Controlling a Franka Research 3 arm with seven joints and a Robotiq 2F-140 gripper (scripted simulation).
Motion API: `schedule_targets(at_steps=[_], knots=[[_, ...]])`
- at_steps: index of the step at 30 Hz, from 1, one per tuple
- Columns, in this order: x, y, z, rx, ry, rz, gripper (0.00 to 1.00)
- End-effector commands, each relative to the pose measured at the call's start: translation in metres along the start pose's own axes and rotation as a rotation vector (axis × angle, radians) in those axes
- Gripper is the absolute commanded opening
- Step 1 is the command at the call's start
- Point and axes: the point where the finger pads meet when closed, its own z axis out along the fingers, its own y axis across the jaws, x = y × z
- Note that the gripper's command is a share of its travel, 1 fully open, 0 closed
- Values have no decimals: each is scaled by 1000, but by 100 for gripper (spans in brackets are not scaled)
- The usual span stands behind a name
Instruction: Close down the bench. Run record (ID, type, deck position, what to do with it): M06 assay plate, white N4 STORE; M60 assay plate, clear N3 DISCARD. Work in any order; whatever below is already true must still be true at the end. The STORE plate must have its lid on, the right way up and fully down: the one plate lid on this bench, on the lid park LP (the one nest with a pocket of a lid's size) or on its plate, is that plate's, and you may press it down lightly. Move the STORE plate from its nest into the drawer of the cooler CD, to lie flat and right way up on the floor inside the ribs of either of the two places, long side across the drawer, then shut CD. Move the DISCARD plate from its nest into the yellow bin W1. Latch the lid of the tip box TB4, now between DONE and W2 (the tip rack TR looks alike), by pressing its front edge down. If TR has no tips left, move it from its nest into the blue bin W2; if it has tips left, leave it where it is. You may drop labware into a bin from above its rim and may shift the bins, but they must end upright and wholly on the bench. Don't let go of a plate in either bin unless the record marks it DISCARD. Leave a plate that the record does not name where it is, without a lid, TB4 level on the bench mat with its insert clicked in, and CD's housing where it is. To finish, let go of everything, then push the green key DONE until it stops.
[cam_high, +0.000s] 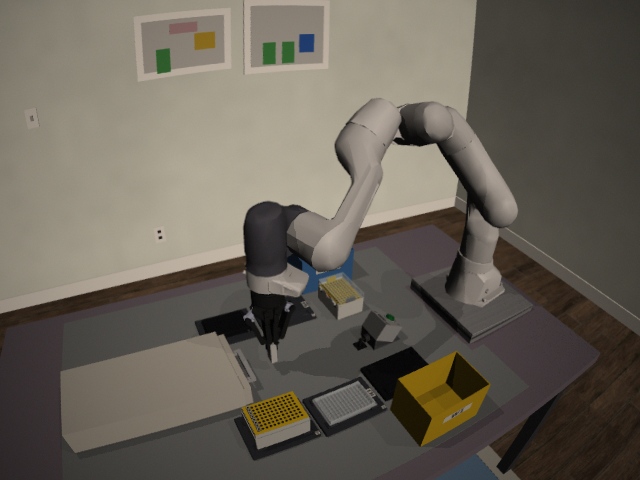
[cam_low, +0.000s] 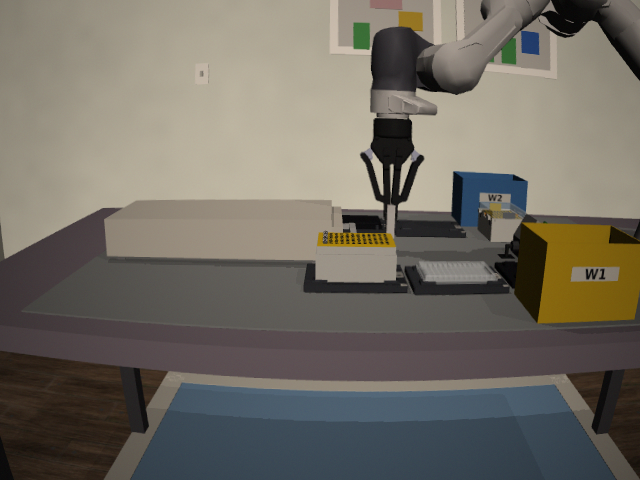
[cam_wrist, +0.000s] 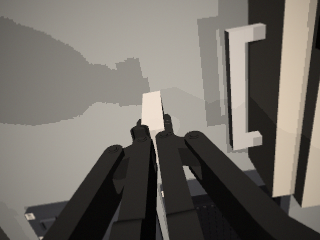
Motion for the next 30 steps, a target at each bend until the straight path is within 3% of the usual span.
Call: schedule_targets(at_steps=[1,30], knots=[[0,-2,-4,6,1,-4,0],[0,-2,-38,6,1,-4,0]])
